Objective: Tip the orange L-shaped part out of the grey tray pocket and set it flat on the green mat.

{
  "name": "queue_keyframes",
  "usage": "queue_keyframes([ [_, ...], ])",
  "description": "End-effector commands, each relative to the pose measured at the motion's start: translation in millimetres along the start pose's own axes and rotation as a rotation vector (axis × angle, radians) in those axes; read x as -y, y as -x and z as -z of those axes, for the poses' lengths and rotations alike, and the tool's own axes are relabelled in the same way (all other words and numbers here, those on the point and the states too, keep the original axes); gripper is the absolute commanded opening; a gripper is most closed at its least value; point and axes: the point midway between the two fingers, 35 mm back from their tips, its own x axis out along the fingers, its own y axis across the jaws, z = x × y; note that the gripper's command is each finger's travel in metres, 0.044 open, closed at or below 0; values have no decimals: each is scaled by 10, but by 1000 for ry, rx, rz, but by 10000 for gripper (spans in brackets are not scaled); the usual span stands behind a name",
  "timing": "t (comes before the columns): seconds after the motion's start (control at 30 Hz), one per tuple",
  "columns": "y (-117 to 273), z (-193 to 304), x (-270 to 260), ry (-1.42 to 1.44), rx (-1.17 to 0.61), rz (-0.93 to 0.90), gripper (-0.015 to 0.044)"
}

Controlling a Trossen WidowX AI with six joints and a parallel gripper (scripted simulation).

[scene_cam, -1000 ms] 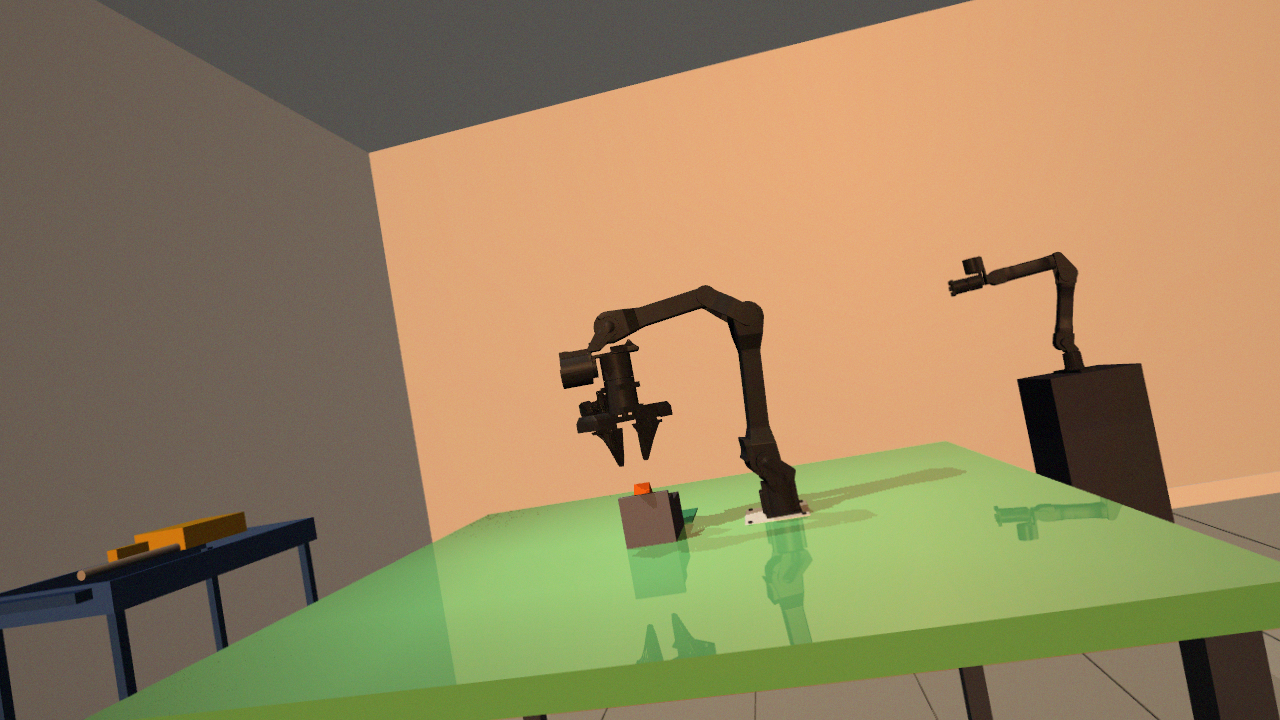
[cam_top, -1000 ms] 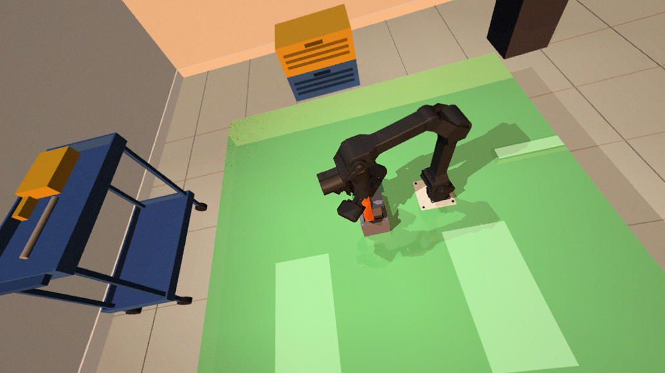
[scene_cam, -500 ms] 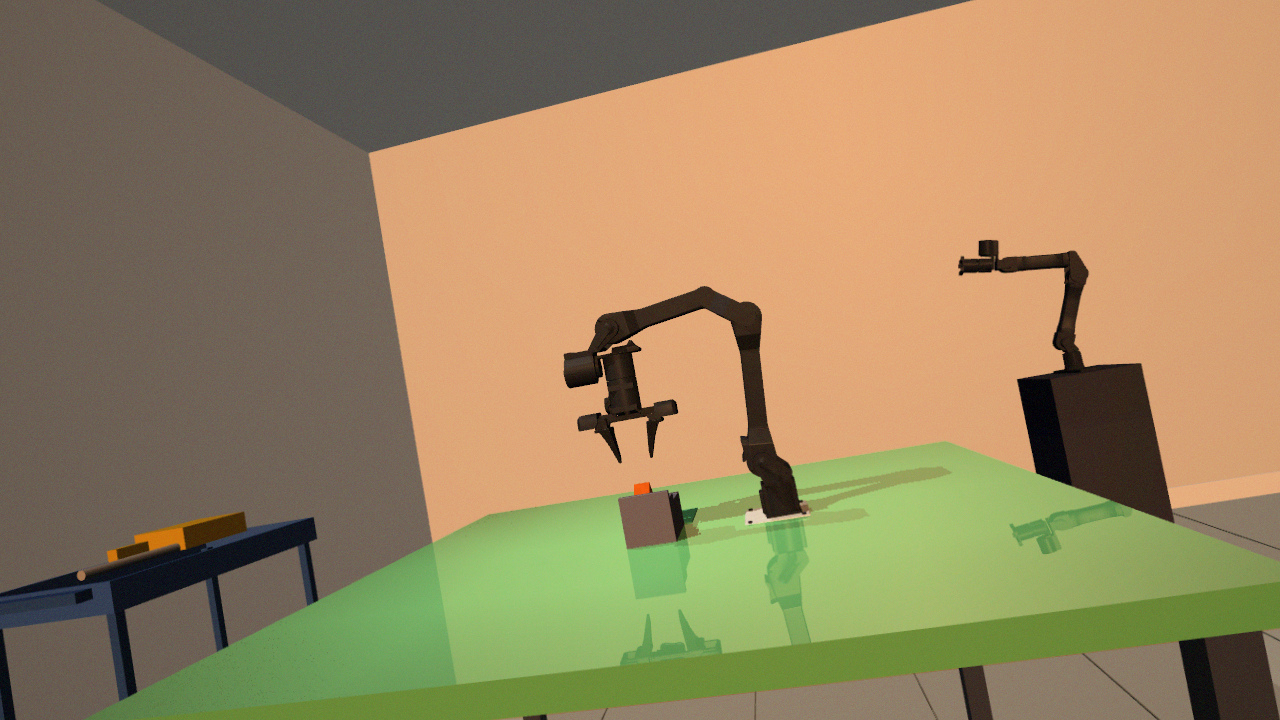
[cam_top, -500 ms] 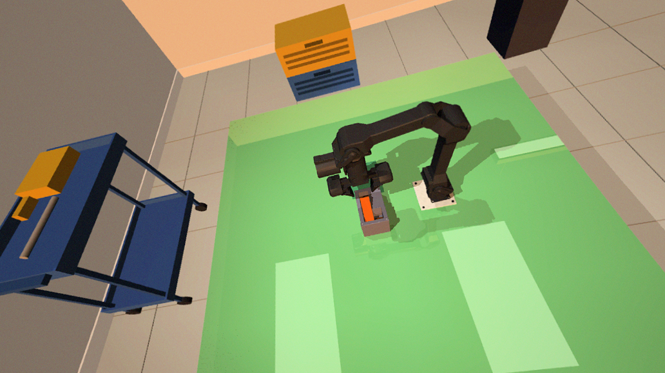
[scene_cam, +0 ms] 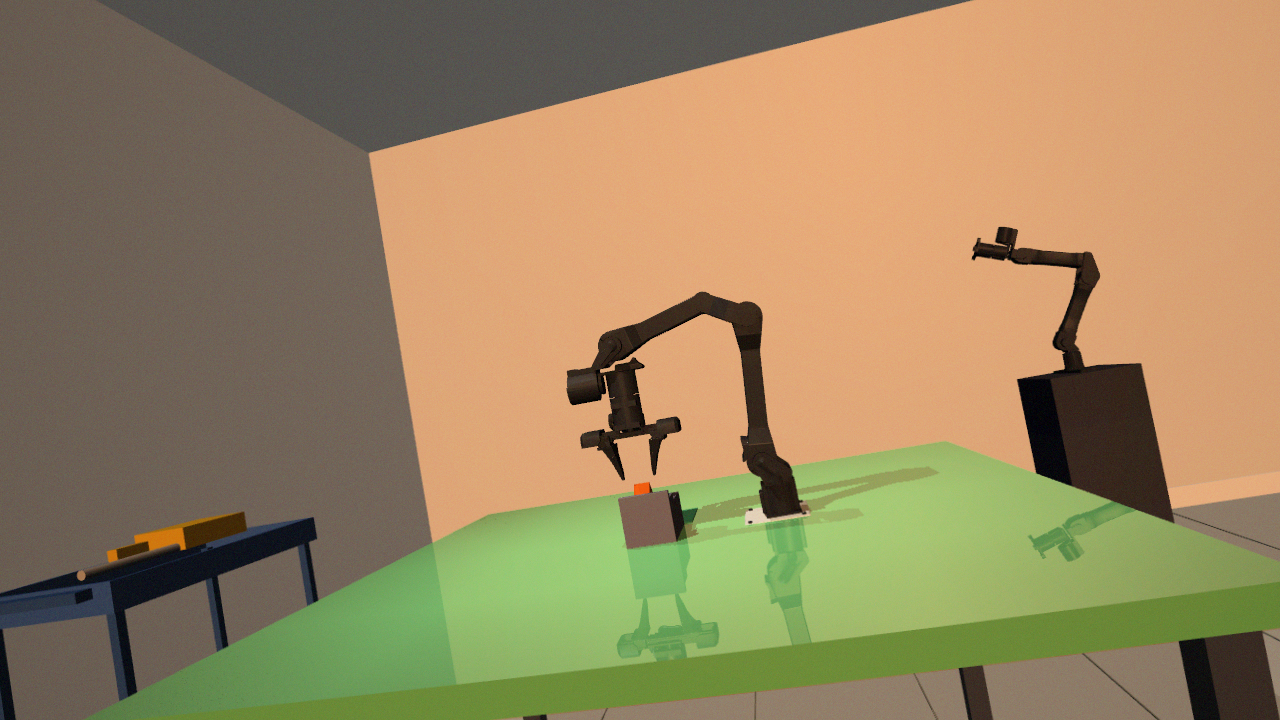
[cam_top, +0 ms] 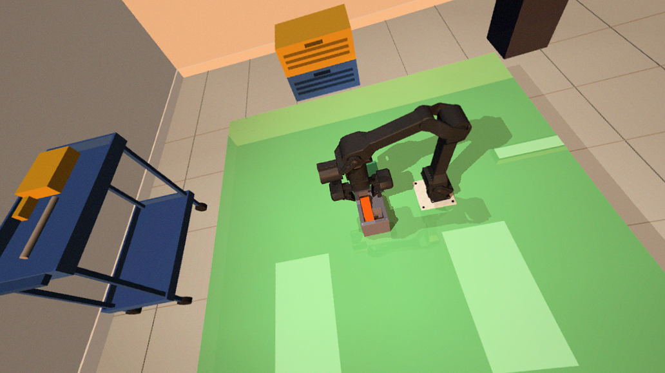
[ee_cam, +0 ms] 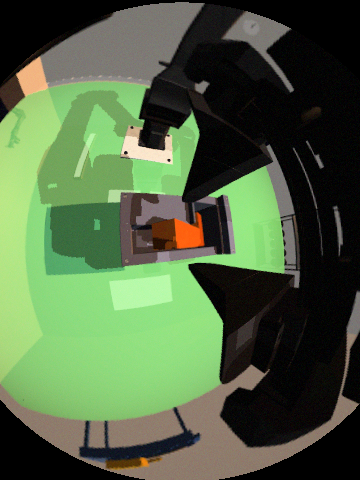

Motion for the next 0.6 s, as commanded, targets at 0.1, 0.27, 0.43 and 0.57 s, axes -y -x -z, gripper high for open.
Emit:
queue_keyframes([
  [0.1, -113, 5, -3, -3, -3, 0, 280],
  [0.27, -194, 5, -4, -3, -3, 0, 280],
  [0.43, -275, 5, -3, -3, -3, 0, 280],
  [0.57, -340, 6, 0, -3, -3, 0, 280],
])
